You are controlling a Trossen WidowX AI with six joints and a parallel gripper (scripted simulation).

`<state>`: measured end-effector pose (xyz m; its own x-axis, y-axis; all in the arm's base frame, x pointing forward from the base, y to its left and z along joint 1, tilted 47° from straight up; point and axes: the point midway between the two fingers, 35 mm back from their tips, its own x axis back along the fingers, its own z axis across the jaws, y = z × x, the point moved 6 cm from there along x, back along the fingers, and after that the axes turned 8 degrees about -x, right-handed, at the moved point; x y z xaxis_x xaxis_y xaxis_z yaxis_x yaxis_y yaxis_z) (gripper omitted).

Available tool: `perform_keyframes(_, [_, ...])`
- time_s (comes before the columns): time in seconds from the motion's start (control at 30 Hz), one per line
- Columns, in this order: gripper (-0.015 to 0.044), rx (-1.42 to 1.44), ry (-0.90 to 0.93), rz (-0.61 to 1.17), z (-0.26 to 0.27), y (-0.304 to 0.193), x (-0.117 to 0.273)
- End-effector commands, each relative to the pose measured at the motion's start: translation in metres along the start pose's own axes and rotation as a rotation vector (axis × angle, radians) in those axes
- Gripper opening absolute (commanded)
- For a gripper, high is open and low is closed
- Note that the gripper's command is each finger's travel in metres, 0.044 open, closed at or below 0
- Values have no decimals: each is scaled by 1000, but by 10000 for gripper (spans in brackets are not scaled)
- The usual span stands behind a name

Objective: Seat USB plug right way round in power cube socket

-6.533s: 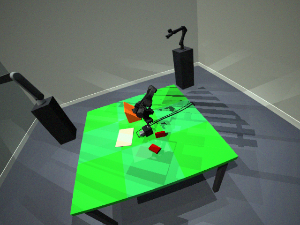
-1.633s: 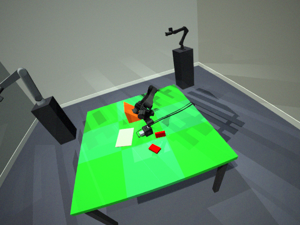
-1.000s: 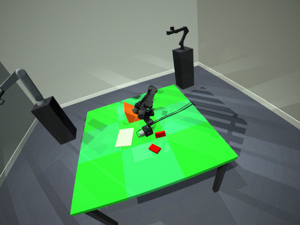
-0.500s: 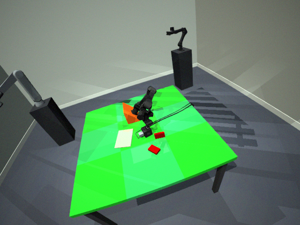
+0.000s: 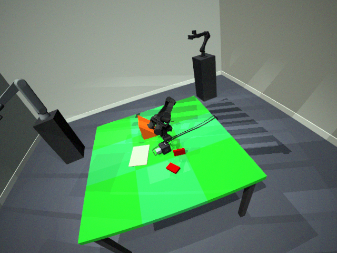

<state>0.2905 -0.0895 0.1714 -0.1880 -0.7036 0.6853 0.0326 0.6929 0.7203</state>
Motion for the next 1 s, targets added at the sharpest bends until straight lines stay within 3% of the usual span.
perform_keyframes(0.0, [0,1,6,-3,0,1,-3])
perform_keyframes(0.47, [0,1,6,-3,0,1,-3])
perform_keyframes(0.6, [95,0,1,0,0,0,0])
perform_keyframes(0.97, [95,0,1,0,0,0,0])
